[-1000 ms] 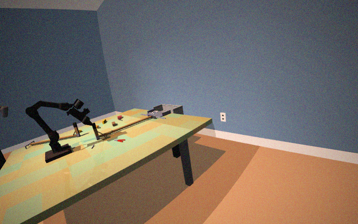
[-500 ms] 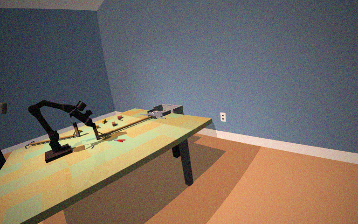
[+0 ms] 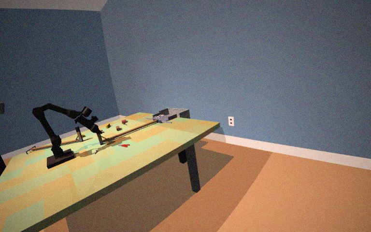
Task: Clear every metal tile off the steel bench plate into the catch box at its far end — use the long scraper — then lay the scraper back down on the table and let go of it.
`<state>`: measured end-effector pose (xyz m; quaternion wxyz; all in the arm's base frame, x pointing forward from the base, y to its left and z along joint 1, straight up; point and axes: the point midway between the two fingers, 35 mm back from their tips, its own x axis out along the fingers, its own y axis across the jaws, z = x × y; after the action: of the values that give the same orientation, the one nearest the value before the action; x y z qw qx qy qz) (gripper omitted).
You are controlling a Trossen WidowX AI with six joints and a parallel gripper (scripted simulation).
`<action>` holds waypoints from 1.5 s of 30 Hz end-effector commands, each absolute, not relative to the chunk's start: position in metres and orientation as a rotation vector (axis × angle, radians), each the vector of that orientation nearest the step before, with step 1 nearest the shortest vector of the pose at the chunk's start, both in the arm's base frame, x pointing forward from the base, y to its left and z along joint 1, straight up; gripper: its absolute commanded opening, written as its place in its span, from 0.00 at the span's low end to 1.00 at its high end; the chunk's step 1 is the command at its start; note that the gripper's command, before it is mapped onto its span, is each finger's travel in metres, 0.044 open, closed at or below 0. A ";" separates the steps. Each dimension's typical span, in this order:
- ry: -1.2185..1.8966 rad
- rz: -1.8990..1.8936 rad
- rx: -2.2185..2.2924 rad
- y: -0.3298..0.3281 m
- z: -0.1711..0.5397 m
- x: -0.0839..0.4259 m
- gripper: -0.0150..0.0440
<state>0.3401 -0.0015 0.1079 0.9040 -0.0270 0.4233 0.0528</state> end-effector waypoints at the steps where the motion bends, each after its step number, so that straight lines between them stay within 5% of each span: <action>1: 0.887 0.103 -0.054 -0.001 0.098 0.341 1.00; 4: 0.887 0.103 -0.054 -0.001 0.097 0.342 1.00; 17: 0.877 0.110 -0.056 -0.001 0.103 0.342 0.42; 24: 0.877 0.110 -0.056 -0.001 0.103 0.342 0.34; 26: 0.877 0.110 -0.056 -0.001 0.103 0.342 0.25; 45: 0.881 0.114 -0.055 0.014 0.104 0.340 0.25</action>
<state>0.3406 0.0074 0.1030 0.9021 -0.0252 0.4278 0.0511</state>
